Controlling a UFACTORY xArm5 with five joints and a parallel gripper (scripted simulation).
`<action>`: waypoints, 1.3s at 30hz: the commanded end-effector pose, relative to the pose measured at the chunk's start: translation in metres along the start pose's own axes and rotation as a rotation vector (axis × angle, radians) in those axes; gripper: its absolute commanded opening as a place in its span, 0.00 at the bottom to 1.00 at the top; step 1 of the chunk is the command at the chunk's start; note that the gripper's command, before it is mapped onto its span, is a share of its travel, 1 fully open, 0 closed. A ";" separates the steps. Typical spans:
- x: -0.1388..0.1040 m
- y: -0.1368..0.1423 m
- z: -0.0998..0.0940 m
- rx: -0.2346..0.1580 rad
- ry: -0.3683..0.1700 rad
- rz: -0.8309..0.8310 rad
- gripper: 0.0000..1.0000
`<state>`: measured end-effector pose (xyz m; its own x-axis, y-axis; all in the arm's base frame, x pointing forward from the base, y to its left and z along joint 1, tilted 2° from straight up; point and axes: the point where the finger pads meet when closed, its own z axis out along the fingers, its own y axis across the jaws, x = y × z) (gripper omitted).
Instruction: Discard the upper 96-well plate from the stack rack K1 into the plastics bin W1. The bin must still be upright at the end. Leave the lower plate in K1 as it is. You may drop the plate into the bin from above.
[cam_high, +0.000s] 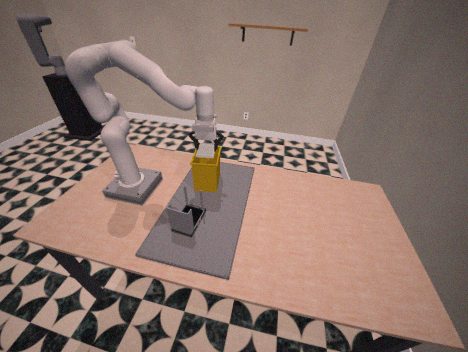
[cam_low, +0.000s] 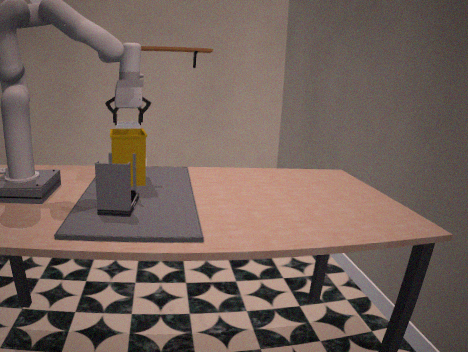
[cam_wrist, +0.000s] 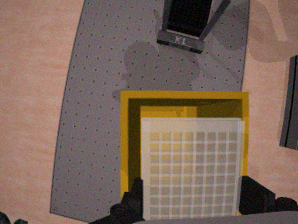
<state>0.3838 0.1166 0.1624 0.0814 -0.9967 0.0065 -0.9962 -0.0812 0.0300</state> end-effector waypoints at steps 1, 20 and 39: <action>0.000 -0.001 -0.001 0.004 -0.001 0.000 0.00; 0.000 -0.001 0.002 0.004 -0.001 0.000 0.00; 0.000 -0.001 0.005 0.004 -0.001 0.000 0.00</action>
<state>0.3836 0.1165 0.1568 0.0814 -0.9967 0.0065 -0.9962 -0.0812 0.0301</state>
